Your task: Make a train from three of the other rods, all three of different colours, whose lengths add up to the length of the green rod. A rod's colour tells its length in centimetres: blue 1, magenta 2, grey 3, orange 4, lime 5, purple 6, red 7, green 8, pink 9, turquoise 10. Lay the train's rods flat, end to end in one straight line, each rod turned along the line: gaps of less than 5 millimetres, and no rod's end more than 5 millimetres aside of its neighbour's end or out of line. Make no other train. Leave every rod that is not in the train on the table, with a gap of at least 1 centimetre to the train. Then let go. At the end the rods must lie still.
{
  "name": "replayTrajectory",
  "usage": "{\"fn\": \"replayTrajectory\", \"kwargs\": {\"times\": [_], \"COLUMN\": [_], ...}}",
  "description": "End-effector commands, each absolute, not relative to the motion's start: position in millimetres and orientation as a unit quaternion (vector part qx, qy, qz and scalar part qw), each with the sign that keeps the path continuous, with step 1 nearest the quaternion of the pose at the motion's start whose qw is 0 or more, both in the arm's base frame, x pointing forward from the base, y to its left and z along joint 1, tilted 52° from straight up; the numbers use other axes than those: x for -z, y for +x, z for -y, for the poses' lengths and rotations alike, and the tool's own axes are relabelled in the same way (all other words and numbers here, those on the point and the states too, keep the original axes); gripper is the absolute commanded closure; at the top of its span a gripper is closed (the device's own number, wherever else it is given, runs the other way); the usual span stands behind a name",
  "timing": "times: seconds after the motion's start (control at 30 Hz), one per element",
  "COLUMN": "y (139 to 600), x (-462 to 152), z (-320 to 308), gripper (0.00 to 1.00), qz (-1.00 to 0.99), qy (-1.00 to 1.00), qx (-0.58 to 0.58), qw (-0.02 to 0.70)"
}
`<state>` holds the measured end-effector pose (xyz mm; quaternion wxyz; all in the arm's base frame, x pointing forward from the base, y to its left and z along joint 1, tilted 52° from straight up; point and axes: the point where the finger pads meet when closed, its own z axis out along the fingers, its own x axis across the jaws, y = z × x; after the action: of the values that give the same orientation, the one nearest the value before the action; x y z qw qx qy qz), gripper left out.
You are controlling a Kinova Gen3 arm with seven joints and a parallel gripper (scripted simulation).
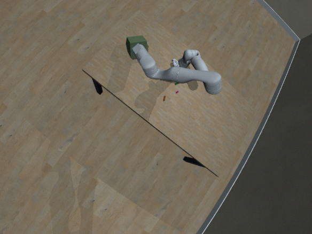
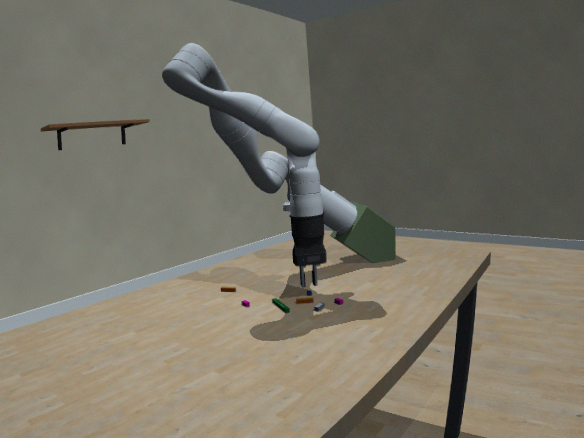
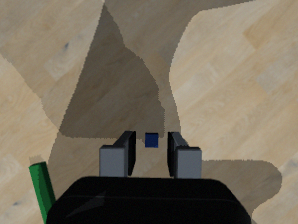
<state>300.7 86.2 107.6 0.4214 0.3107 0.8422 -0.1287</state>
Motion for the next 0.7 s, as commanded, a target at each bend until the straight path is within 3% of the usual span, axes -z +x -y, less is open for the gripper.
{"fn": "replayTrajectory", "kwargs": {"times": [0.0,0.67], "y": [301.6,304.6], "x": [-105.8,-102.9], "z": [-83.6,-81.3], "gripper": [0.46,0.46], "qz": [-0.842,-0.842], "qy": [0.311,0.311], "qx": [0.131,0.131], "qw": [0.421,0.421]}}
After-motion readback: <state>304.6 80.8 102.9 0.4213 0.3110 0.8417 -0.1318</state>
